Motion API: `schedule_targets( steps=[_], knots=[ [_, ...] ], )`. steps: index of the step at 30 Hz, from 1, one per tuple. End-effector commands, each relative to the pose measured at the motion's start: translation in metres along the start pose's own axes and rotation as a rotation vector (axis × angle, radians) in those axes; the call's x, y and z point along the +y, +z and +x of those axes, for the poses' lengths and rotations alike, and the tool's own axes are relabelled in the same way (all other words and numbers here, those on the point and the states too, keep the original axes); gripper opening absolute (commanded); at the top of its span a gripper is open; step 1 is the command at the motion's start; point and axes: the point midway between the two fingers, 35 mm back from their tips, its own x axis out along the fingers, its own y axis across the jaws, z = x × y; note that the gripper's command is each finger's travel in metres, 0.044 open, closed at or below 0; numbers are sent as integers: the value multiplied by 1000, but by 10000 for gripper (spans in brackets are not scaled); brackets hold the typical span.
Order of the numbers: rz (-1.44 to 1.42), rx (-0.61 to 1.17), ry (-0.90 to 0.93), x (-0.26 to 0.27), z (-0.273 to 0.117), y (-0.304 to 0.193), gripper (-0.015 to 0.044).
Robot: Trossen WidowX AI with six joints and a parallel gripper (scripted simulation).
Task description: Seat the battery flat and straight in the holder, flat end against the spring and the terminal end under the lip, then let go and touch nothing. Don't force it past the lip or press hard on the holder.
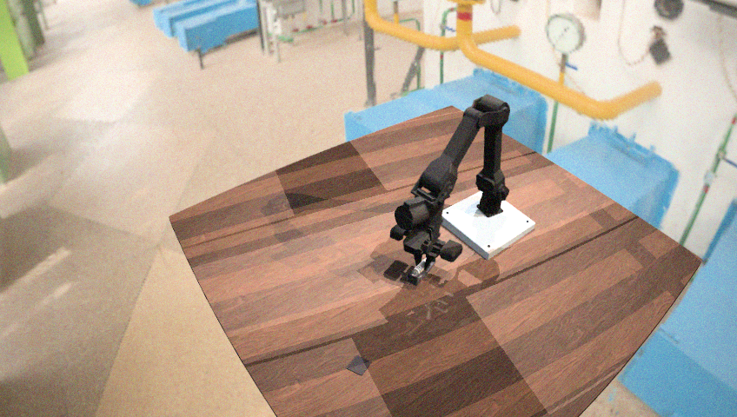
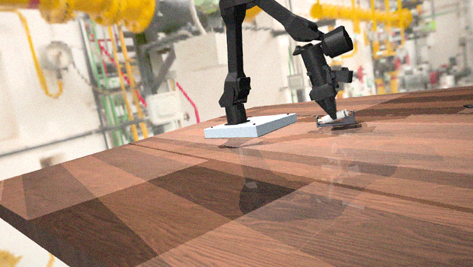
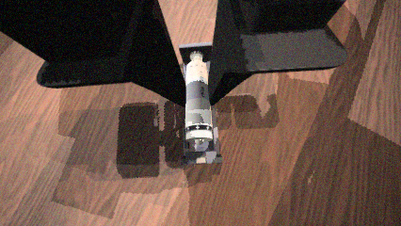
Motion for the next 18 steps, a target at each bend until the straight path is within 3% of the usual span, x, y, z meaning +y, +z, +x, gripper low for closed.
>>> schedule_targets(
  steps=[1, 18],
  knots=[
    [5, 43, -2, 0, 3, -4, 61],
    [0, 140, 0, 0, 4, -2, 61]
  ],
)
